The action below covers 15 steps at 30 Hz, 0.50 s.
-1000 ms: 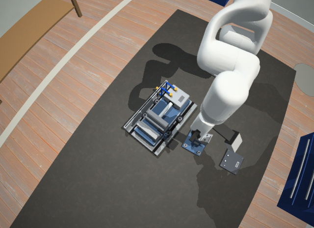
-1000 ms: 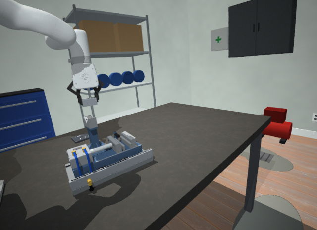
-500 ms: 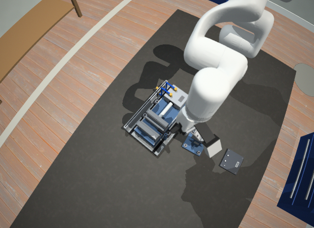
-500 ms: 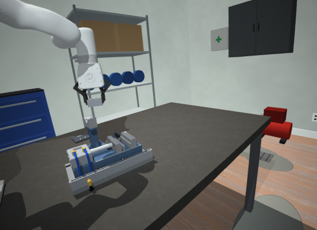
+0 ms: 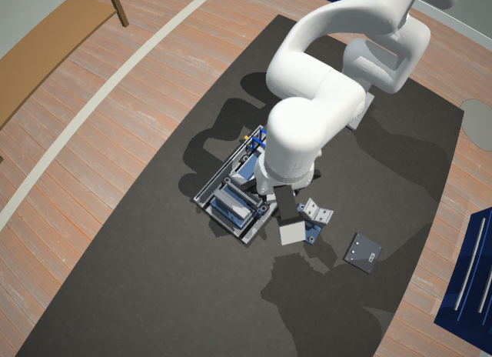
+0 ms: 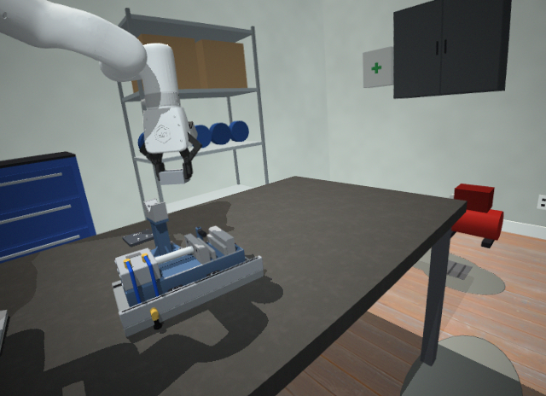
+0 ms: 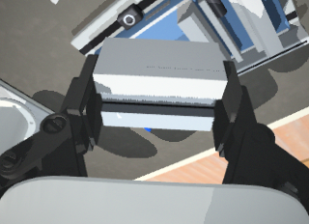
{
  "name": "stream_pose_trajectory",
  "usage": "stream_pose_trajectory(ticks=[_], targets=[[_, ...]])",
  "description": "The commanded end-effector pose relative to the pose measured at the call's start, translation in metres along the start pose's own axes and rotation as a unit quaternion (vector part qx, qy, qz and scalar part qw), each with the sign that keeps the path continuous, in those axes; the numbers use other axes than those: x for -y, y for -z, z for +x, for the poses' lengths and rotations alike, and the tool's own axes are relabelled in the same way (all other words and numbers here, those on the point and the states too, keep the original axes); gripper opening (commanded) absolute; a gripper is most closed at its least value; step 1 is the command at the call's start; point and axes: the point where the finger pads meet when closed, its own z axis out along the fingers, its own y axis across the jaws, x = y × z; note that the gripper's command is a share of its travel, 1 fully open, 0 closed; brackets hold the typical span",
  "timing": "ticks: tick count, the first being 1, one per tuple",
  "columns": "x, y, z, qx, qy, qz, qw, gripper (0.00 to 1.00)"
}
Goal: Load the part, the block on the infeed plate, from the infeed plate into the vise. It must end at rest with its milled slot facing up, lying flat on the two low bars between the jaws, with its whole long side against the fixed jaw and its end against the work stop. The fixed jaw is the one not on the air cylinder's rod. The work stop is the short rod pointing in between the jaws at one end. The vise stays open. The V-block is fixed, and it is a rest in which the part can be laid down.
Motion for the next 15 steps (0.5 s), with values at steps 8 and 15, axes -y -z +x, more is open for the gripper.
stream_pose_trajectory(ticks=[8, 15], targets=[[-0.036, 0.002, -0.021, -0.001, -0.161, -0.002, 0.987, 0.0], [-0.053, 0.002, -0.033, -0.002, -0.237, -0.002, 0.971, 0.0]])
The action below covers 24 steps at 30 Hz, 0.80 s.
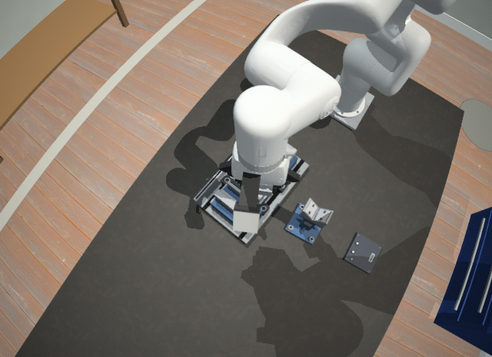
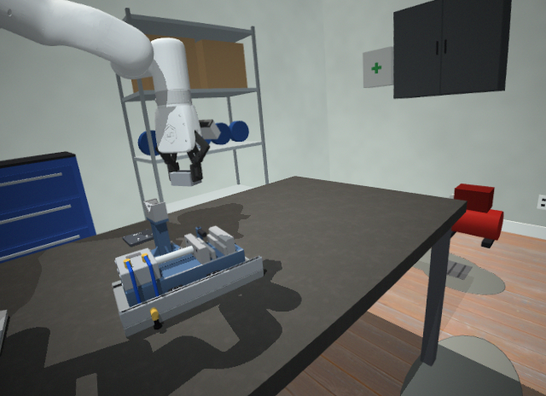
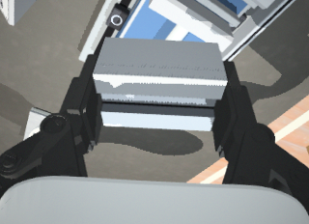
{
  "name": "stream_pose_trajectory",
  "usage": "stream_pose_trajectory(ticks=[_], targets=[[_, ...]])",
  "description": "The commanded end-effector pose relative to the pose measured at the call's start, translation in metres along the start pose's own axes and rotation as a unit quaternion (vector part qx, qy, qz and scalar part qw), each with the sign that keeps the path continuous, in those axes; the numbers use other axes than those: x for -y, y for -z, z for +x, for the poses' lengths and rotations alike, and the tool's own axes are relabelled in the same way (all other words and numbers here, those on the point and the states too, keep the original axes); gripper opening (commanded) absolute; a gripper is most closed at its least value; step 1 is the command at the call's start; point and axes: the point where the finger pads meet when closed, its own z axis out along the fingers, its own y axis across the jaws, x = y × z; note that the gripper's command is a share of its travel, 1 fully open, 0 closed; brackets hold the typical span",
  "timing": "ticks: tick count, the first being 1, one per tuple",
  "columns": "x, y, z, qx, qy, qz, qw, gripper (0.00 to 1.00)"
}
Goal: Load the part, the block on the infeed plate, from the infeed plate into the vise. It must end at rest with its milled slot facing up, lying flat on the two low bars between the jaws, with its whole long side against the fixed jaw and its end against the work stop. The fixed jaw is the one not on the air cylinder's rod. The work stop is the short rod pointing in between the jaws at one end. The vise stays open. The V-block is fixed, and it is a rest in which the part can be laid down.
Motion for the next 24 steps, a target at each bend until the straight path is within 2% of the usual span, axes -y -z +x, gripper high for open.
stream_pose_trajectory(ticks=[1, 12, 24], targets=[[-0.021, 0.002, -0.005, -0.001, -0.08, -0.002, 0.997, 0.0], [-0.05, 0.003, -0.015, -0.003, -0.193, -0.003, 0.981, 0.0], [-0.064, 0.003, -0.022, -0.004, -0.247, -0.003, 0.969, 0.0]])
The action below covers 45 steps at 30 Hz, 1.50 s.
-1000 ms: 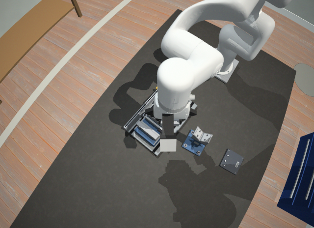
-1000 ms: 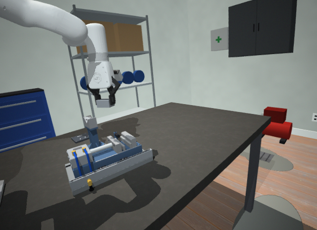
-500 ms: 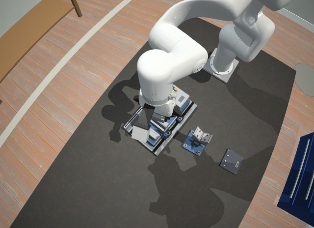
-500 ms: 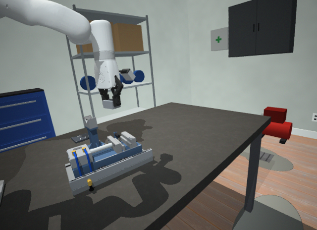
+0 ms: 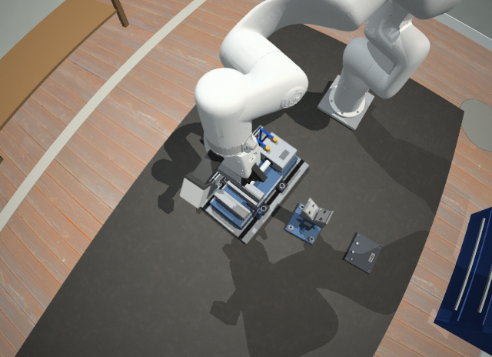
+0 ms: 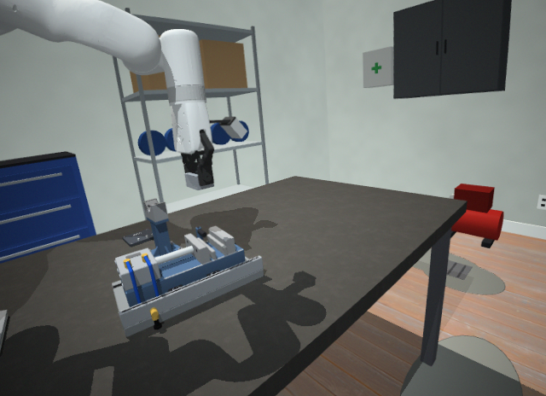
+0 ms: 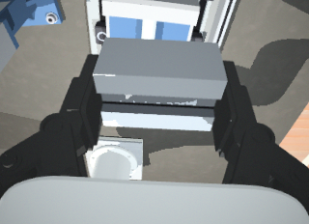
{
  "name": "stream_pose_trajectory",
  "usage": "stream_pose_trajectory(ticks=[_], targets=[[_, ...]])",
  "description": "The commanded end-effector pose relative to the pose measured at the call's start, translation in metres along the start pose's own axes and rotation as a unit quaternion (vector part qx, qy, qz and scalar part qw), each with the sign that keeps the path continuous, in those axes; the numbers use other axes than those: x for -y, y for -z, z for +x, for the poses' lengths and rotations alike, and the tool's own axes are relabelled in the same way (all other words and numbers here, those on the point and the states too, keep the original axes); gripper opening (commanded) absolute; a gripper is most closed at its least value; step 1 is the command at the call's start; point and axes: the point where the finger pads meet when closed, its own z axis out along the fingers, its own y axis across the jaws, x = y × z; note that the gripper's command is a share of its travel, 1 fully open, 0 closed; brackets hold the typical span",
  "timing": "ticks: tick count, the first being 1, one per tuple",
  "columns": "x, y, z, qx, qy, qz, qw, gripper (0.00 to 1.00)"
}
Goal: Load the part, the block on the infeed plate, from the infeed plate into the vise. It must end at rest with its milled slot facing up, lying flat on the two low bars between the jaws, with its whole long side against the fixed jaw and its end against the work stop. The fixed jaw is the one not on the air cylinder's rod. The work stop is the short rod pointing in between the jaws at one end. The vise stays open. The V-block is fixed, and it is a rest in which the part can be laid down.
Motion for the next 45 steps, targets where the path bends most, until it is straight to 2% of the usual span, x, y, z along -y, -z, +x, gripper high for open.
stream_pose_trajectory(ticks=[1, 30, 45], targets=[[-0.008, 0.002, 0.0015, -0.002, -0.029, -0.001, 1.0, 0.0], [-0.0101, 0.0017, 0.0015, -0.002, -0.036, -0.001, 0.999, 0.0], [-0.0101, -0.0053, 0.0018, -0.002, -0.036, -0.001, 0.999, 0.0]])
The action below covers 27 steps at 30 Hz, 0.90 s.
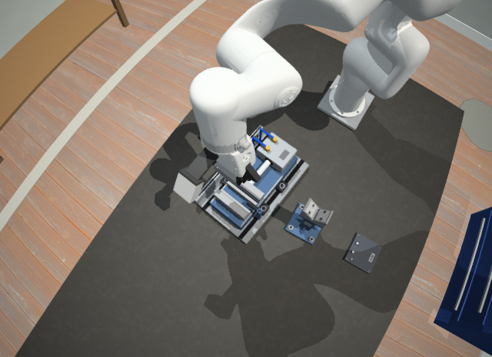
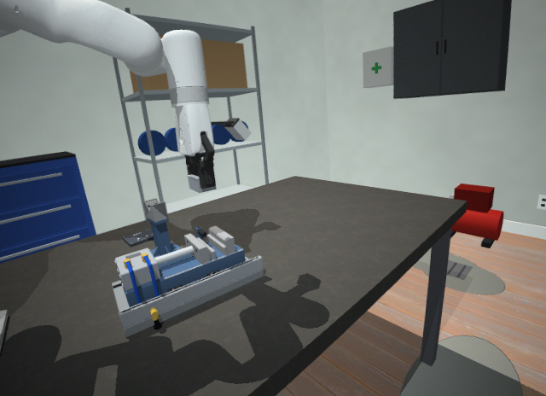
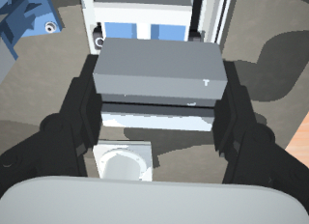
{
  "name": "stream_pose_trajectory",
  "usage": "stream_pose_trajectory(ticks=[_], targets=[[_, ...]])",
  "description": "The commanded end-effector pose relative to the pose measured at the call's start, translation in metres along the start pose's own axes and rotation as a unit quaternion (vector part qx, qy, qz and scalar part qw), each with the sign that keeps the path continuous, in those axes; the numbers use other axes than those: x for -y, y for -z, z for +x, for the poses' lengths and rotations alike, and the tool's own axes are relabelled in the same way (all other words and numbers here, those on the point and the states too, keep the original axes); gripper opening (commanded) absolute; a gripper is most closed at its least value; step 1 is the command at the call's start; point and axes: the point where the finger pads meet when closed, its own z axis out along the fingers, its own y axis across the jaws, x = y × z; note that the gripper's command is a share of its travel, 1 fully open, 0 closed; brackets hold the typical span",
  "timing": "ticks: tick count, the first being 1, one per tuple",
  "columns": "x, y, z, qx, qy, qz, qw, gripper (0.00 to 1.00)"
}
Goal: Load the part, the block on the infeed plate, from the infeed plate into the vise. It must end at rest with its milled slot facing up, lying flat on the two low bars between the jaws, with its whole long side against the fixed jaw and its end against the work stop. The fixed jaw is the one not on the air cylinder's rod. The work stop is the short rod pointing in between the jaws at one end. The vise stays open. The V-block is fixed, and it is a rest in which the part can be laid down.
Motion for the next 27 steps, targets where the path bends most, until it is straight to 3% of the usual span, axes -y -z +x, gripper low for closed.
stream_pose_trajectory(ticks=[1, 27], targets=[[0.0, -0.003, 0.001, -0.002, 0.0, -0.001, 1.0, 0.0], [0.0, -0.042, 0.002, -0.002, 0.0, -0.001, 1.0, 0.0]])
